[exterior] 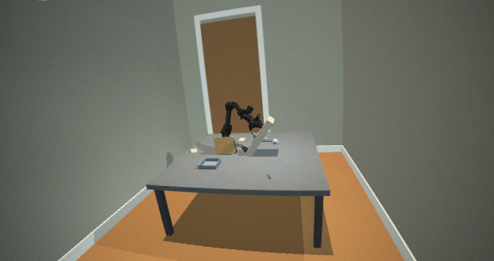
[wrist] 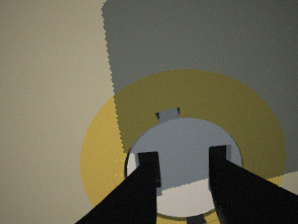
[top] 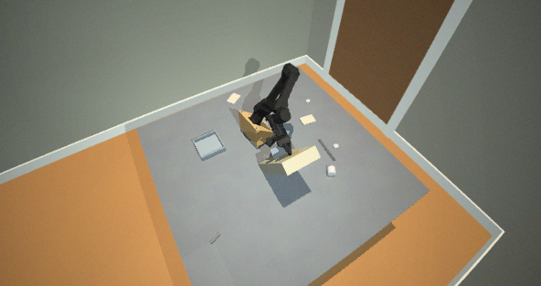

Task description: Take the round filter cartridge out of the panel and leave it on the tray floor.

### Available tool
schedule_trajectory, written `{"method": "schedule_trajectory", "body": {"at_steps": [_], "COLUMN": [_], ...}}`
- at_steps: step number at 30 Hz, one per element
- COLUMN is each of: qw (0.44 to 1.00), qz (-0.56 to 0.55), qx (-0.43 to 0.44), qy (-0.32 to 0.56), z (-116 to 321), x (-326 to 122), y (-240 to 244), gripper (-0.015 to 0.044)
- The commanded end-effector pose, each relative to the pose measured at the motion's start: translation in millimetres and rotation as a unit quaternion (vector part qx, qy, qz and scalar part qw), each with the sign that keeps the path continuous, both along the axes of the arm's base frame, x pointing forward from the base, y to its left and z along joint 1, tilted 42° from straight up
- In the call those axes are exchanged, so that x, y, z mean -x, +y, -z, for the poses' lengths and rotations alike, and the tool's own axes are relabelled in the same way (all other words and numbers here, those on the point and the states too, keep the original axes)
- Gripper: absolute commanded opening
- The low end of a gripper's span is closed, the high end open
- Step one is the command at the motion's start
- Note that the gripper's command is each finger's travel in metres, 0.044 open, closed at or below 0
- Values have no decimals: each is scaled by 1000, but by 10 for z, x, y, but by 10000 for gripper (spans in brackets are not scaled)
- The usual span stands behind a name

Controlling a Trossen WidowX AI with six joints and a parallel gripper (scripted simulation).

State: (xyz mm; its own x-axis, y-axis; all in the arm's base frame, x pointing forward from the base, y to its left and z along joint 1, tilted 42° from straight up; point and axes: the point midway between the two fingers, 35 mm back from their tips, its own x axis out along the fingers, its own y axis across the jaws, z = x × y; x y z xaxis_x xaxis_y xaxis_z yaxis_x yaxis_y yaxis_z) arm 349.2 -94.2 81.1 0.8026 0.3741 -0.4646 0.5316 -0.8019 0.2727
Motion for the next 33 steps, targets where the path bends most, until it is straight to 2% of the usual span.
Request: {"method": "schedule_trajectory", "body": {"at_steps": [1,33], "qw": [1000,1000], "qz": [1,1], "qx": [-1,-1], "qy": [4,3], "z": [32,77], "x": [-18,-97], "y": [5,42], "gripper": [106,106]}}
